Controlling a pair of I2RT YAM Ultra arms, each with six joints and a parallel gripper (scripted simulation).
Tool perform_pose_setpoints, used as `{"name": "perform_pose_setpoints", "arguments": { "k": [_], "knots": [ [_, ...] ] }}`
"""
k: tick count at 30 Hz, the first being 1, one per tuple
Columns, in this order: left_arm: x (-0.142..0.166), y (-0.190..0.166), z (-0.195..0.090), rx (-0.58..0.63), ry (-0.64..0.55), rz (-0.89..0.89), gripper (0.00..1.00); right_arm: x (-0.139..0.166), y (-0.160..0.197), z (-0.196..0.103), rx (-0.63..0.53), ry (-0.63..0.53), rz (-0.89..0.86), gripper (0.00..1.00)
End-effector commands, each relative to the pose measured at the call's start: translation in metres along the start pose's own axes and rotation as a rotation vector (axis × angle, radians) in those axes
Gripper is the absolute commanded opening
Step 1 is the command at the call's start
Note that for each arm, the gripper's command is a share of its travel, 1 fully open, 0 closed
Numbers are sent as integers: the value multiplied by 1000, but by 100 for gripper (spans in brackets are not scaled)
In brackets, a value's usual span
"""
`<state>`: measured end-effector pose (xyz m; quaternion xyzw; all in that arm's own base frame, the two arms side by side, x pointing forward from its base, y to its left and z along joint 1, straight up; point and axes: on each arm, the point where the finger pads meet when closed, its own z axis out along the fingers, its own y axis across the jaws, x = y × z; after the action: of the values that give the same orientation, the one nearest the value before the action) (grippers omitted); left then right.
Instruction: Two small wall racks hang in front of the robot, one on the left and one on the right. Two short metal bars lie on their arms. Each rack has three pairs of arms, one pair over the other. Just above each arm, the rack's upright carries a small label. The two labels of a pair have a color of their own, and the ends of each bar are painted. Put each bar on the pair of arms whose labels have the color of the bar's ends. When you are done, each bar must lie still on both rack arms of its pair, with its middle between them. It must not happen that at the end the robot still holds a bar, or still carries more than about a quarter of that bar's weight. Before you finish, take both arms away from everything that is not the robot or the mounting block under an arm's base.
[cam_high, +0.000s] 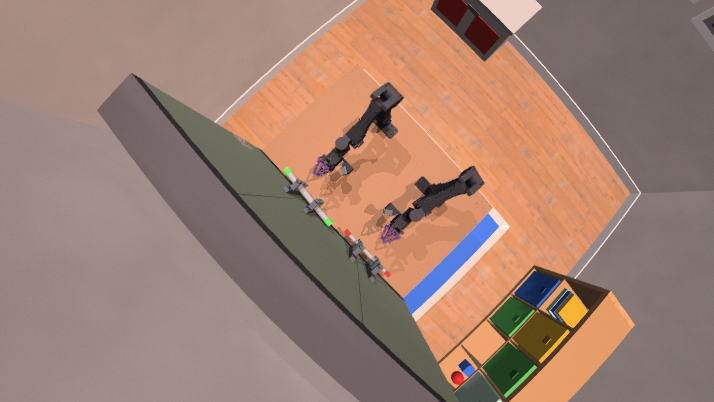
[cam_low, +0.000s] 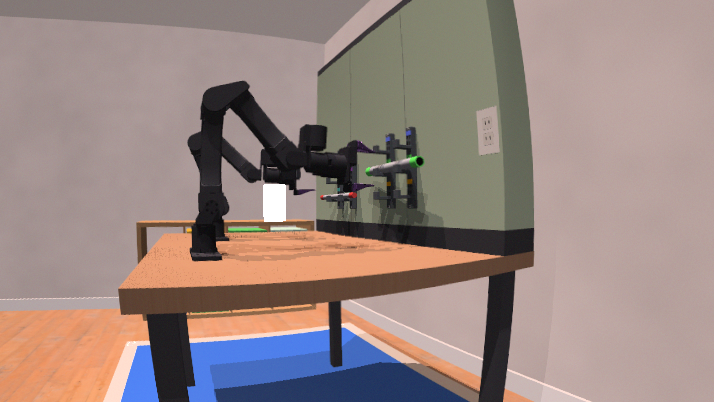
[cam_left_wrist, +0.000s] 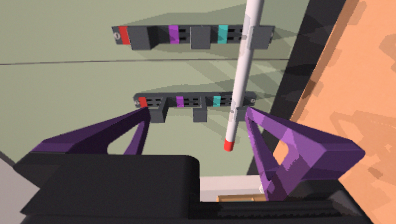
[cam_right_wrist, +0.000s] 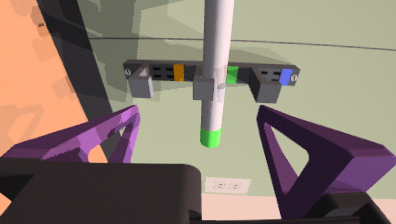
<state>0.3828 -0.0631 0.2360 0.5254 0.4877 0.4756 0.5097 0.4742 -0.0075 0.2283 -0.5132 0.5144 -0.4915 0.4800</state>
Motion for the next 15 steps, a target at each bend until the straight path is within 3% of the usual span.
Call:
{"name": "perform_pose_setpoints", "arguments": {
  "k": [1, 15],
  "knots": [
    [4, 12, -2, -30, 6, -5, 100, -5, -16, -7, 35, 13, 14, 100],
    [4, 12, -2, -30, 6, -5, 100, -26, -17, -13, 35, 13, 13, 100]
  ]
}}
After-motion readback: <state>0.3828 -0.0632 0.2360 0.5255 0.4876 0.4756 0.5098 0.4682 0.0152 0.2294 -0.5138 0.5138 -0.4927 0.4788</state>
